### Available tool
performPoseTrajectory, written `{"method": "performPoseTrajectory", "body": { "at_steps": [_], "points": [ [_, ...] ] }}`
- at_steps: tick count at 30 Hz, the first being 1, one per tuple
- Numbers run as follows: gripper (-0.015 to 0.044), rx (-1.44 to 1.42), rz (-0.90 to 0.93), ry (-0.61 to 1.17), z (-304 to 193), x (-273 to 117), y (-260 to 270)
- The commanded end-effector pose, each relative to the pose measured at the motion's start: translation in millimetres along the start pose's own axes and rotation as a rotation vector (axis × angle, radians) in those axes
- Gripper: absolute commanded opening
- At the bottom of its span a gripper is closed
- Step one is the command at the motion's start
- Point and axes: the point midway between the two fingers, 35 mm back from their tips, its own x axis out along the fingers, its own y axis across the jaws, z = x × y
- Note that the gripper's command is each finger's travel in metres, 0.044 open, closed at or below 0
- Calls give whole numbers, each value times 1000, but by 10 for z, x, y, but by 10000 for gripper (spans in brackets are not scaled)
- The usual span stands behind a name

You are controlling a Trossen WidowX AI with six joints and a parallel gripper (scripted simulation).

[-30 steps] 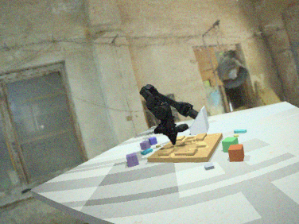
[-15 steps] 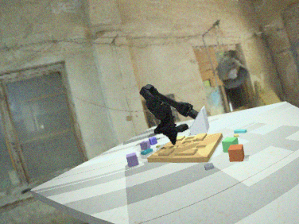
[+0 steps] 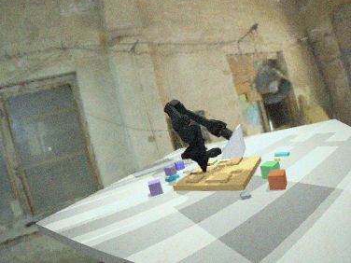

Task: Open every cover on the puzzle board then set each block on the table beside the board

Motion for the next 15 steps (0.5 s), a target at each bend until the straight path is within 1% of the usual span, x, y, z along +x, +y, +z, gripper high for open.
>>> {"method": "performPoseTrajectory", "body": {
  "at_steps": [1,15],
  "points": [
    [0,-5,-6,2,-7,24,-10],
    [0,-4,-6,2,92,49,-24]
  ]
}}
